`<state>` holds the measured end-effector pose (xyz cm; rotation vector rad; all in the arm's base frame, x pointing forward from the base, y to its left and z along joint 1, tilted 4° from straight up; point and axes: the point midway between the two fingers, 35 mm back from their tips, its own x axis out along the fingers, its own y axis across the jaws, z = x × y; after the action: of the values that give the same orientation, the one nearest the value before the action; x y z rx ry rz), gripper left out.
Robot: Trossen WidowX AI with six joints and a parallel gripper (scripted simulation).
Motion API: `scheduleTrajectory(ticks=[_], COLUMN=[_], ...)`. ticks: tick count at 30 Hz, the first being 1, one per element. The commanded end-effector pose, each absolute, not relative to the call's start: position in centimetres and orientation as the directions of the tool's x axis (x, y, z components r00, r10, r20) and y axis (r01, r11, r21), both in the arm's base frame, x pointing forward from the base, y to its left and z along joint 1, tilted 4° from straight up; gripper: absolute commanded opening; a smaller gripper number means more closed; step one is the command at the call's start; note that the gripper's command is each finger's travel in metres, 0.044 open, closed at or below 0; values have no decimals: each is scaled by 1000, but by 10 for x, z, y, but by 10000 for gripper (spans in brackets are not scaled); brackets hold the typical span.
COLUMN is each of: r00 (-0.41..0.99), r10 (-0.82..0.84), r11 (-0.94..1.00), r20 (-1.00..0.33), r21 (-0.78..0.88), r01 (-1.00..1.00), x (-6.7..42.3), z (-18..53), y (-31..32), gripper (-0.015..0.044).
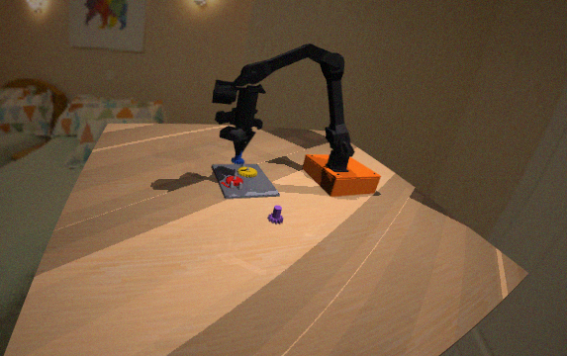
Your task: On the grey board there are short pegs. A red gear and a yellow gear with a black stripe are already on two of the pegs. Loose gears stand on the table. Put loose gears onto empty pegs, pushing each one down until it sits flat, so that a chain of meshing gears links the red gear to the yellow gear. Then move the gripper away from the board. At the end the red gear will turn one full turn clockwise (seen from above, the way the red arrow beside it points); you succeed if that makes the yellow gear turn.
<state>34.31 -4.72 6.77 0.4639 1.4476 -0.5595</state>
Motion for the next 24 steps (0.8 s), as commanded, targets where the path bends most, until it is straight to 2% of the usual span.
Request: scheduleTrajectory(ticks=[1, 14, 24], r00=[42, 41, 41], r10=[-70, -71, -71], r11=[796, 904, 864], r20=[-997, -997, -997], r21=[-31, -46, -40], r01=[605, 424, 503], x=[344, 344, 345], z=[68, 51, 38], y=[-46, -48, -49], gripper=[0, 0, 0])
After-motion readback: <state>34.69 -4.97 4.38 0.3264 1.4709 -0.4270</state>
